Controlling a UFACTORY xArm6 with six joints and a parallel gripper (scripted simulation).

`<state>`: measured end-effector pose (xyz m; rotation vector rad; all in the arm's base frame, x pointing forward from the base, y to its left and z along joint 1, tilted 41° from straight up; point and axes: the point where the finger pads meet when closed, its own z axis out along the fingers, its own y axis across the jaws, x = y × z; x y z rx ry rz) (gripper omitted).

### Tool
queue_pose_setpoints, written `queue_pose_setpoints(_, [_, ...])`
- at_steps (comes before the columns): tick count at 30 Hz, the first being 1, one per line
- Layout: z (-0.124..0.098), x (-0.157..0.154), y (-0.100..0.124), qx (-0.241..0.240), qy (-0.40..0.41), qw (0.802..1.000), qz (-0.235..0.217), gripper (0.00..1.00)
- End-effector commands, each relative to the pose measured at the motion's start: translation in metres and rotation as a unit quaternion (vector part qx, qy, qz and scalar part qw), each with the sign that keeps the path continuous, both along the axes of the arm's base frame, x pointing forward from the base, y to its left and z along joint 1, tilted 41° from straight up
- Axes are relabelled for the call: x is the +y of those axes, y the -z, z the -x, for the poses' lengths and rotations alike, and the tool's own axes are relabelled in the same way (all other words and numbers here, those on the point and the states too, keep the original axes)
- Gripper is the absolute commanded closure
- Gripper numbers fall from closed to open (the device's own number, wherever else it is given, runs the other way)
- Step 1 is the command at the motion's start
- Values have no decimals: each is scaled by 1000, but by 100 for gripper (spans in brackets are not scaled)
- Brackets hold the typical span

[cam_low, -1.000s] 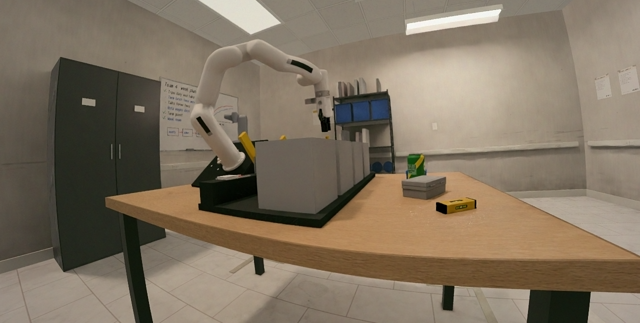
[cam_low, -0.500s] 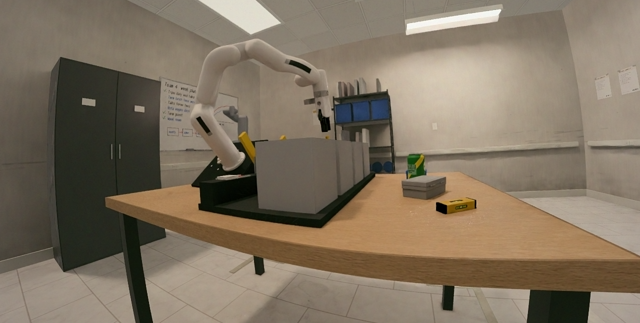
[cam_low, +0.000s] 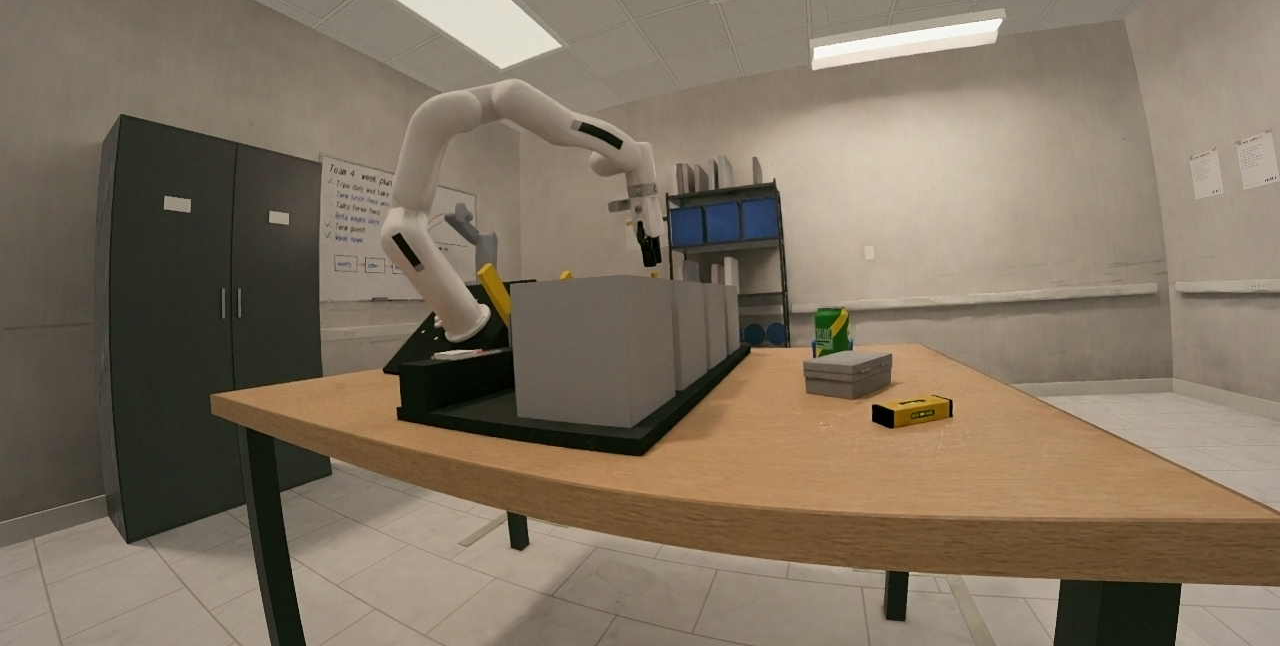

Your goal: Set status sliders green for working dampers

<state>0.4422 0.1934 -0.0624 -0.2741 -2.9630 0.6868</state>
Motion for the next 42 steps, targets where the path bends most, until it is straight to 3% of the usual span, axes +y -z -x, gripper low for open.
queue_pose_setpoints(1, [0, -2, 5, -2, -1, 1000, -1, 61])
queue_pose_setpoints(26, [6, -23, 50, -2, -1, 1000, -1, 61])
queue_pose_setpoints(42, [7, -28, 60, -2, -1, 1000, -1, 61])
